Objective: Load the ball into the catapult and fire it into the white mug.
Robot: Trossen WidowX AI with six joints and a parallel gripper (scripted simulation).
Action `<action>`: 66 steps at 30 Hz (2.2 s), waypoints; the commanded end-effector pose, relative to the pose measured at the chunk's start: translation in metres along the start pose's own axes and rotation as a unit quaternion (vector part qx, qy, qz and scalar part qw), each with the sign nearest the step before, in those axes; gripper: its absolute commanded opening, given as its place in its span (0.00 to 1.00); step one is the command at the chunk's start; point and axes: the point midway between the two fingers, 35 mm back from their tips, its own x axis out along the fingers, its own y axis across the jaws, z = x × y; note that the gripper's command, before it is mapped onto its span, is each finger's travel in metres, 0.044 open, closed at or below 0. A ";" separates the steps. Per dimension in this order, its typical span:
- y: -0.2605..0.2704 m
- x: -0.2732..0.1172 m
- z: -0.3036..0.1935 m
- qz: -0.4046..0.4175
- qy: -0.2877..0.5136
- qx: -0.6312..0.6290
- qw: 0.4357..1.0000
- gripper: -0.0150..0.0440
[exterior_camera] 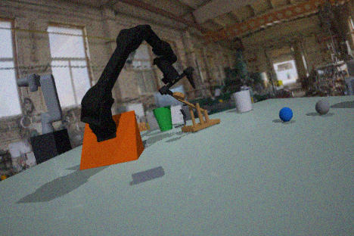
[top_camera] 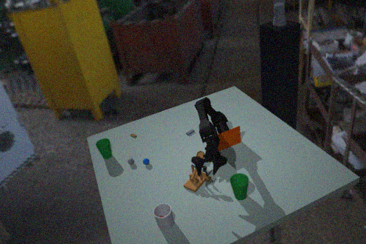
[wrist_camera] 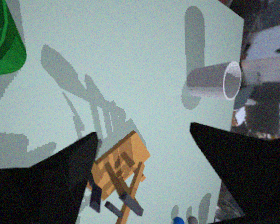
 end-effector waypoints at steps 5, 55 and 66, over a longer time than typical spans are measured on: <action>-0.052 -0.004 0.003 -0.008 -0.065 0.137 0.988 1.00; -0.215 -0.012 -0.040 -0.039 -0.232 0.486 0.842 1.00; -0.213 -0.010 -0.041 -0.039 -0.229 0.484 0.844 1.00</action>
